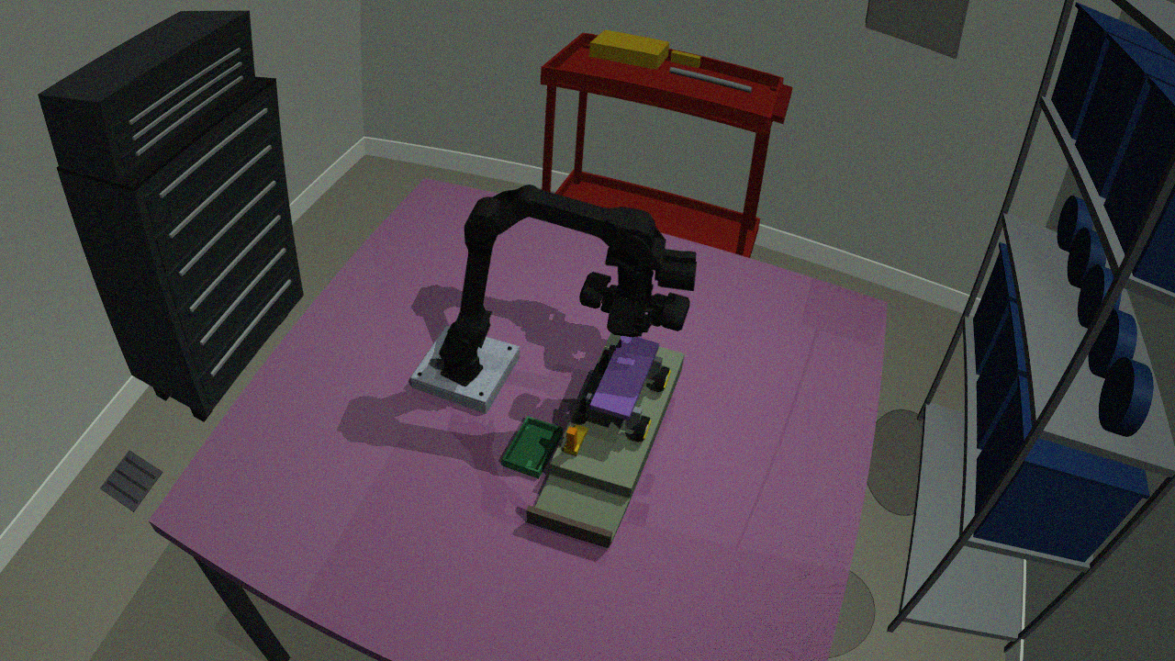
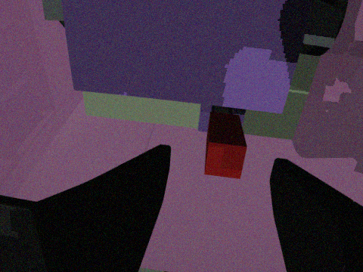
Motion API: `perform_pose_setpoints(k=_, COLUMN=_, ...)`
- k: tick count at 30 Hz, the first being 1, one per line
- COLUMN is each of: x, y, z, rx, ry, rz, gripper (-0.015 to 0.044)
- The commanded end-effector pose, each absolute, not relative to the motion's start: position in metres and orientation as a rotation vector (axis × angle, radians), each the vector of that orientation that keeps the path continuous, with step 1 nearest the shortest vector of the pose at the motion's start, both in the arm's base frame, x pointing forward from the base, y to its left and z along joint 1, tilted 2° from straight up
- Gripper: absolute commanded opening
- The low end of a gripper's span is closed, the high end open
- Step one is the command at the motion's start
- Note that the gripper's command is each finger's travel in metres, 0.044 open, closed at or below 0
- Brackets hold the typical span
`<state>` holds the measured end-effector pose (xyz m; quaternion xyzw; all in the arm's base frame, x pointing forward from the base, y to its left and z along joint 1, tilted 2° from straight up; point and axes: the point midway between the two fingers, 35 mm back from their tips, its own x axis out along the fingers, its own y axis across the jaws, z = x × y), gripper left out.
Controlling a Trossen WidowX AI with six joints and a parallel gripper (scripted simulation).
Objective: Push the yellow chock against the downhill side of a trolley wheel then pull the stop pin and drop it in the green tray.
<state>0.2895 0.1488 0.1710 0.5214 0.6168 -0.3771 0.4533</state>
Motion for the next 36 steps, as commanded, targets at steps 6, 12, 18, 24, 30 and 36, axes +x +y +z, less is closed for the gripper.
perform_pose_setpoints(k=6, x=0.289, y=0.152, z=0.16, rx=1.289, ry=1.528, rz=-0.938, gripper=0.019)
perform_pose_setpoints(k=12, x=0.289, y=0.155, z=0.153, rx=1.289, ry=1.528, rz=-0.937, gripper=0.019)
perform_pose_setpoints(k=18, x=0.289, y=0.158, z=0.145, rx=1.289, ry=1.528, rz=-0.937, gripper=0.019)
perform_pose_setpoints(k=24, x=0.287, y=0.16, z=0.137, rx=1.289, ry=1.528, rz=-0.937, gripper=0.019)
perform_pose_setpoints(k=30, x=0.286, y=0.161, z=0.131, rx=1.289, ry=1.528, rz=-0.937, gripper=0.019)
perform_pose_setpoints(k=36, x=0.288, y=0.161, z=0.134, rx=1.288, ry=1.525, rz=-0.93, gripper=0.0078)
